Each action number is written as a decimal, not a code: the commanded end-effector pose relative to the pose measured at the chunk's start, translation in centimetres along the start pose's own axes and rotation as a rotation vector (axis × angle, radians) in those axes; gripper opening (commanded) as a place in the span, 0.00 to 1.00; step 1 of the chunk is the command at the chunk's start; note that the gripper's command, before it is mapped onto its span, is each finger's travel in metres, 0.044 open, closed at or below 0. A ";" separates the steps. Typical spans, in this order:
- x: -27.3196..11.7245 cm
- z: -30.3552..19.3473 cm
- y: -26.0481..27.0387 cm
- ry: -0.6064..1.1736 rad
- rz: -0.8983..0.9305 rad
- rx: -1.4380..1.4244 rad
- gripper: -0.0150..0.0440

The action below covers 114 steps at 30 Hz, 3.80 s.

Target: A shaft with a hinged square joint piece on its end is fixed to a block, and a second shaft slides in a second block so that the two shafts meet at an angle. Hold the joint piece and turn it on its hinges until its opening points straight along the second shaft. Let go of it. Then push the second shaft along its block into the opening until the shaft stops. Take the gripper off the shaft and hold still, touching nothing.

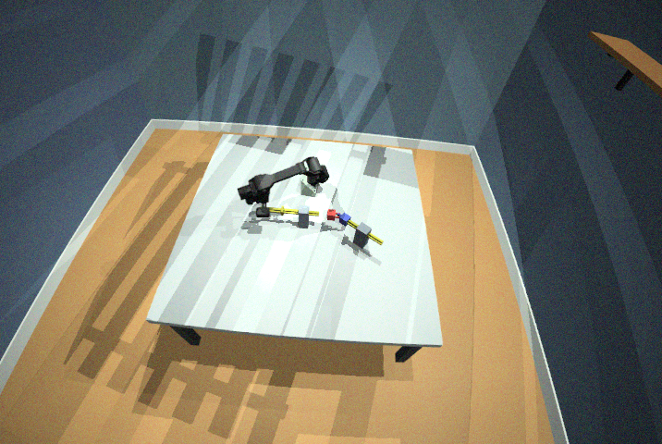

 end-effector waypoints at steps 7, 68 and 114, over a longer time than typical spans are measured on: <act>0.6 0.1 0.1 -0.005 -0.011 0.139 1.00; 3.6 0.0 0.1 -0.002 -0.012 0.135 0.37; 3.6 0.0 0.1 -0.003 -0.012 0.135 0.37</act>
Point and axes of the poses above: the point midway between the two fingers, 35 mm back from their tips, its own x axis out along the fingers, its own y axis across the jaws, z = x × y, the point moved 2 cm from there along -x, back along the fingers, and after that the axes turned 11 degrees about x, right-handed, at the moved point
